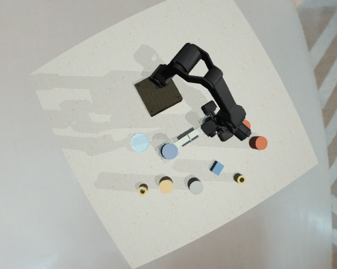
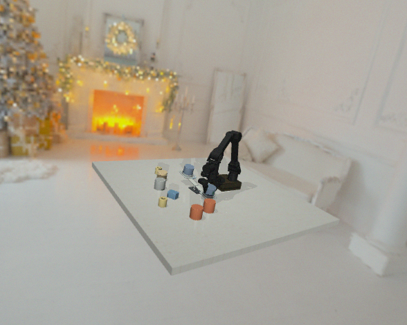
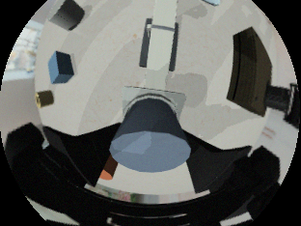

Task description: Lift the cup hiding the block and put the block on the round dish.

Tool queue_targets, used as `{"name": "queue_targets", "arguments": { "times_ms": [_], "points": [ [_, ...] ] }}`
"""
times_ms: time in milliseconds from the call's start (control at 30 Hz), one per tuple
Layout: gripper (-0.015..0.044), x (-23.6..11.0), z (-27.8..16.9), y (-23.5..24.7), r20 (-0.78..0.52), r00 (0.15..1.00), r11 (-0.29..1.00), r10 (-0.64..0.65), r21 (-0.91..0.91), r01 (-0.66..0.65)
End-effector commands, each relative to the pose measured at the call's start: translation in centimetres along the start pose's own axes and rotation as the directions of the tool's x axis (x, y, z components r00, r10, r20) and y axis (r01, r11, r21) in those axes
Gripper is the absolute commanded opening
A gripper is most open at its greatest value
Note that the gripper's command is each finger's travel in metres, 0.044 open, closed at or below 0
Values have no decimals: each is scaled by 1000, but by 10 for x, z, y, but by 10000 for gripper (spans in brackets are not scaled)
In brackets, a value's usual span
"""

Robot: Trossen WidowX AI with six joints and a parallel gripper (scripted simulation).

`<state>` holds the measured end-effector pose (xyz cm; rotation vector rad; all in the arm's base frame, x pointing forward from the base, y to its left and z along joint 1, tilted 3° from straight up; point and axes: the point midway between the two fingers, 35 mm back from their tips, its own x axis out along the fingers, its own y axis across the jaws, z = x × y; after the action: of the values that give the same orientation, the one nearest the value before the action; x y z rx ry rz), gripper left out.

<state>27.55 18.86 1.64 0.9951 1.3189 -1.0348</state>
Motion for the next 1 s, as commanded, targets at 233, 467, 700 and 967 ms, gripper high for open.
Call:
{"name": "queue_targets", "arguments": {
  "times_ms": [233, 467, 700, 967],
  "points": [
    [282, 1, 1, 0, 4, 1000, 1000, 2, 4, -2],
    [98, -4, 0, 1, 3, 1000, 1000, 3, 4, -3],
    [0, -13, 0, 3, 3, 1000, 1000, 3, 4, -3],
    [0, -22, -1, 5, 3, 1000, 1000, 3, 4, -3]
  ]
}}
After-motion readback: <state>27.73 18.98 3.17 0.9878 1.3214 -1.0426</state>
